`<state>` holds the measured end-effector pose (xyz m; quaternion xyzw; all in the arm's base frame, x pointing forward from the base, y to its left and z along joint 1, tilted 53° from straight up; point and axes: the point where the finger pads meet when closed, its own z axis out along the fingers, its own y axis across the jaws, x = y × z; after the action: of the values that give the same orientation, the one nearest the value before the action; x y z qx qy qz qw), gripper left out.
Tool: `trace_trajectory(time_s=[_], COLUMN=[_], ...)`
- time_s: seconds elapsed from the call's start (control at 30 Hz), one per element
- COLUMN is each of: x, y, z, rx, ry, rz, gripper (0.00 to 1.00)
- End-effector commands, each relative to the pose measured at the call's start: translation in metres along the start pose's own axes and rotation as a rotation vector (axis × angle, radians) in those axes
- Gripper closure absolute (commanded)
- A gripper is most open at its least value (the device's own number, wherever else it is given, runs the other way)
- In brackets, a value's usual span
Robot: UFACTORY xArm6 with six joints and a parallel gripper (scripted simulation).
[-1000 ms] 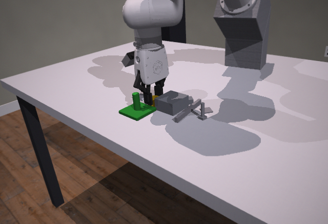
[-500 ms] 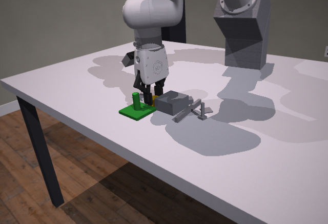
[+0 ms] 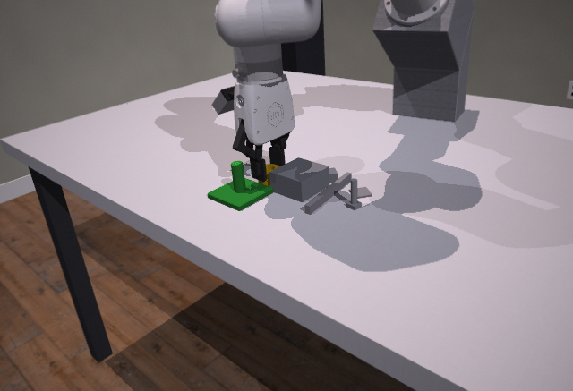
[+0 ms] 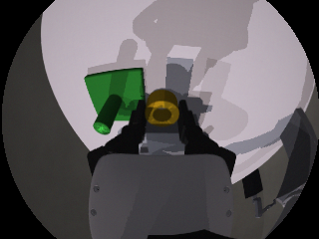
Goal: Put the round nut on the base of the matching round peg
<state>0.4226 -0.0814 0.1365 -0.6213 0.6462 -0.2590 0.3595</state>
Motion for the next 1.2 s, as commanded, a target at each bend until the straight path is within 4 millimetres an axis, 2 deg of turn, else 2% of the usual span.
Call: trace_trajectory(time_s=[0.0,0.67,1.17], x=[0.000,0.000,0.000], y=[-0.001,0.000,0.001], z=[-0.006,-0.037,-0.043], rx=[0.000,0.001,0.001], ry=[-0.001,0.001,0.002], rz=[0.000,0.000,0.000], gripper=[1.00,1.00,1.00])
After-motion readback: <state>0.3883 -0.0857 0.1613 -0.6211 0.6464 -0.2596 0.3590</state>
